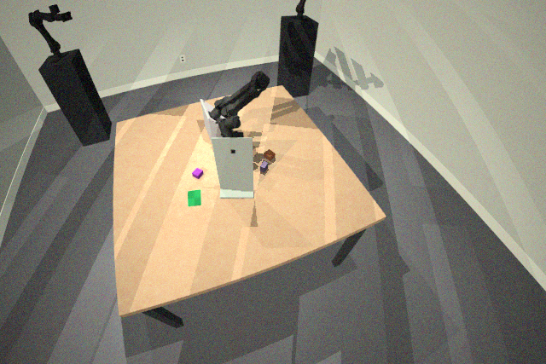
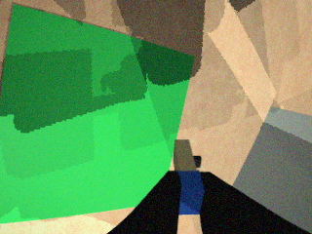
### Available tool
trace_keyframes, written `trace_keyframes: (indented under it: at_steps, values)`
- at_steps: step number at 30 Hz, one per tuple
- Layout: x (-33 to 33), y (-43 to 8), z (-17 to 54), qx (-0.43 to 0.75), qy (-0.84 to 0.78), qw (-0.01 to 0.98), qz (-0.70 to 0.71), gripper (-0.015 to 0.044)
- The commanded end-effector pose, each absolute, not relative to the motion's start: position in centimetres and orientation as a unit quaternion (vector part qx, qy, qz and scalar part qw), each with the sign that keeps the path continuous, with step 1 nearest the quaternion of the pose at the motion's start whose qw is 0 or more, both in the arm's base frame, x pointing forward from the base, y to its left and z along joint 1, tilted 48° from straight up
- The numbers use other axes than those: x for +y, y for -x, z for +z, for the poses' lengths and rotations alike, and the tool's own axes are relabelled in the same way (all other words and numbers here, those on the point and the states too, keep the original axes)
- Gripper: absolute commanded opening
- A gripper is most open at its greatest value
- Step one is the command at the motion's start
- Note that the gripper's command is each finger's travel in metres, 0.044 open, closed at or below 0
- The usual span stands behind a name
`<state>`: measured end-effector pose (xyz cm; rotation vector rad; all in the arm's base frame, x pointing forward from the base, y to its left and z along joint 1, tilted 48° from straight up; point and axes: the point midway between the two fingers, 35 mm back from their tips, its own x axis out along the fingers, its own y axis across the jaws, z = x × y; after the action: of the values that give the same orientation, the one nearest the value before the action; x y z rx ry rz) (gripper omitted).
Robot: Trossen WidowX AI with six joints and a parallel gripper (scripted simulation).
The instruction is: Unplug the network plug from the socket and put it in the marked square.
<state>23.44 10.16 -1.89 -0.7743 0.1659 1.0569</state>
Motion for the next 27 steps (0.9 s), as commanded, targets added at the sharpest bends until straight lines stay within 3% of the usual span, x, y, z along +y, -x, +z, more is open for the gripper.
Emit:
trace_keyframes:
  at_steps: [1, 27]
  values:
    - [10.4, -23.5, -2.1, 0.079, 0.36, 0.79, 0.491, 0.0]
    - [11.5, -23.6, -3.2, 0.08, 0.362, 0.787, 0.493, 0.0]
